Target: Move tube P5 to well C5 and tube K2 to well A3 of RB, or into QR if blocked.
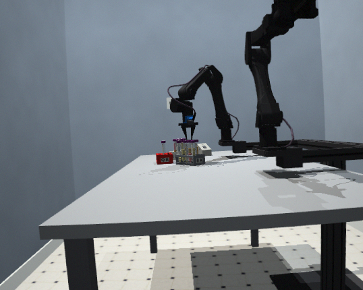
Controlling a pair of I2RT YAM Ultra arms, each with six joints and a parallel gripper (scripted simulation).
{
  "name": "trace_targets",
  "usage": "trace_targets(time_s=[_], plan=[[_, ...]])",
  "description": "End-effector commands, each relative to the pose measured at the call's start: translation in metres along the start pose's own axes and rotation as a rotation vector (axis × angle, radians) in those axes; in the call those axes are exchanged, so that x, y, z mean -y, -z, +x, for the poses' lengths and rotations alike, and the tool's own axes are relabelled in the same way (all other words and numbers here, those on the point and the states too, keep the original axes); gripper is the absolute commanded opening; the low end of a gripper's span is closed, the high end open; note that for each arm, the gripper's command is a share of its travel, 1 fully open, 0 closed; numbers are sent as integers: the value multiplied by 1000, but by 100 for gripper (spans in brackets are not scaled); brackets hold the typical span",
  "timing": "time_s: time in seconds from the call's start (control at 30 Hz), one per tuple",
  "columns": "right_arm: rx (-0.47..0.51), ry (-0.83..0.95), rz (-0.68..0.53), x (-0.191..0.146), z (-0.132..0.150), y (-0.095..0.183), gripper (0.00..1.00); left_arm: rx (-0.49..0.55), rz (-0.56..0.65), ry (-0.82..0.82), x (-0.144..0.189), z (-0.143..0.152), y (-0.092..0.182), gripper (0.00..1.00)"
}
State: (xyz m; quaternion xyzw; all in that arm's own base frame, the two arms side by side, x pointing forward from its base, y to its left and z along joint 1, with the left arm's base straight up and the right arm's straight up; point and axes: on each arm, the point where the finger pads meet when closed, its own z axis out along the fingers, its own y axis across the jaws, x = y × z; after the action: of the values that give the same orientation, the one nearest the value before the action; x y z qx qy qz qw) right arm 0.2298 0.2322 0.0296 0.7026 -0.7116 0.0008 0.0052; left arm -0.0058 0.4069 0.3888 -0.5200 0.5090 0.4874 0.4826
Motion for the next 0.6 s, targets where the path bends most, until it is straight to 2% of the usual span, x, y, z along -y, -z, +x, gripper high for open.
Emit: trace_targets(time_s=[0.0,0.13,0.17,0.47,0.5,0.57], plan=[[15,2,12,2,-4,3,0,59,0,-6,-2,-26,11,0],[15,2,12,2,-4,3,0,59,0,-6,-2,-26,11,0],[15,2,12,2,-4,3,24,59,0,-6,-2,-26,11,0],[15,2,12,2,-4,3,24,59,0,-6,-2,-26,11,0],[15,2,12,2,-4,3,30,59,0,-6,-2,-26,11,0],[15,2,12,2,-4,3,30,59,0,-6,-2,-26,11,0]])
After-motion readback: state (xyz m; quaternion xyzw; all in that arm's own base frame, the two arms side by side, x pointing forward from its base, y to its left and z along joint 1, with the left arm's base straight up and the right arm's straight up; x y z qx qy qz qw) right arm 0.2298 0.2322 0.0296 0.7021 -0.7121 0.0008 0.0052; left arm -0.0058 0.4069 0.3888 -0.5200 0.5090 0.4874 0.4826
